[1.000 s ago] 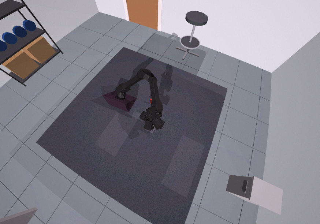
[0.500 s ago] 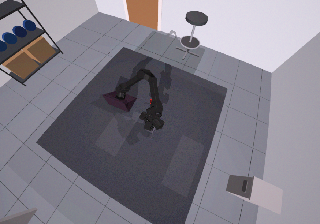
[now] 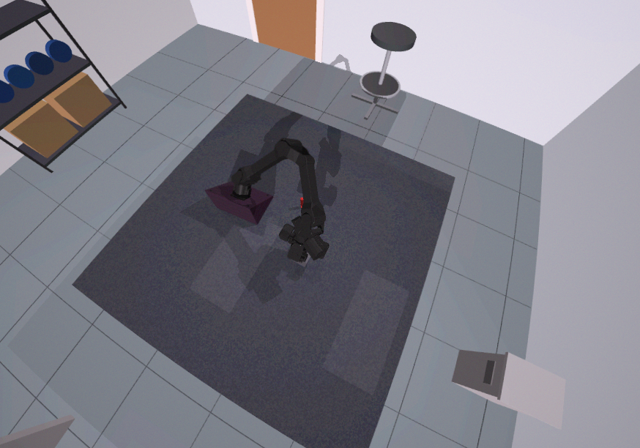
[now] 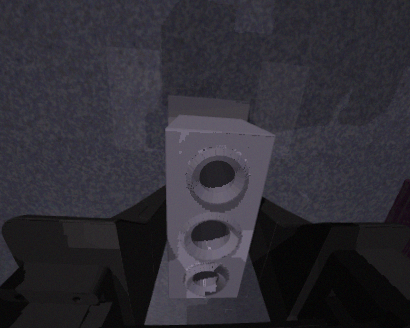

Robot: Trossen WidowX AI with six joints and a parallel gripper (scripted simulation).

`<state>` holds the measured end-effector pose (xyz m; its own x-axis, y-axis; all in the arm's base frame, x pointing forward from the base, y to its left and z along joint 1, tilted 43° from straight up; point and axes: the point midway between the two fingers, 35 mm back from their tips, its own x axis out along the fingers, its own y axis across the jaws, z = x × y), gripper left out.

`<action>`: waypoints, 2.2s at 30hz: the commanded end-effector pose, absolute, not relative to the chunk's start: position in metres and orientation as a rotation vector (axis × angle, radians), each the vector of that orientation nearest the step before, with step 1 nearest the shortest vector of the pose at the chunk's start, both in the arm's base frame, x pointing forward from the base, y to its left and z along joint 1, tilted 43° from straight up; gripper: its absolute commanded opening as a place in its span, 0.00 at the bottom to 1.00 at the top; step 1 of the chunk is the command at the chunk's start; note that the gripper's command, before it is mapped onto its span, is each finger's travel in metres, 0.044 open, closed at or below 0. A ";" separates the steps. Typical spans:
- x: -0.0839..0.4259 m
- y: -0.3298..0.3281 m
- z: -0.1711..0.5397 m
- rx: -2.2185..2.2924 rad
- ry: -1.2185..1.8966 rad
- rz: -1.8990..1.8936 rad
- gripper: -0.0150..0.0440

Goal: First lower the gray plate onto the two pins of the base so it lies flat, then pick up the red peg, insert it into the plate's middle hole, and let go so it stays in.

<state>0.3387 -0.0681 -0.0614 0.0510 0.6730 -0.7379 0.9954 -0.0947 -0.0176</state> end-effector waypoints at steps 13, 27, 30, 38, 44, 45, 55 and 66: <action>0.338 -0.053 -0.078 1.825 1.674 -0.828 0.25; 0.339 -0.047 -0.085 1.816 1.674 -0.825 0.25; 0.339 -0.047 -0.085 1.816 1.674 -0.825 0.25; 0.339 -0.047 -0.085 1.816 1.674 -0.825 0.61; 0.339 -0.047 -0.085 1.816 1.674 -0.825 0.88; 0.339 -0.047 -0.085 1.816 1.674 -0.825 0.92; 0.342 -0.079 -0.056 1.812 1.661 -0.828 1.00; 0.337 -0.129 0.000 1.821 1.671 -0.833 1.00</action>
<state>0.3392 -0.1277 -0.0042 0.0660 0.6645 -0.7444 0.9935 -0.1135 -0.0133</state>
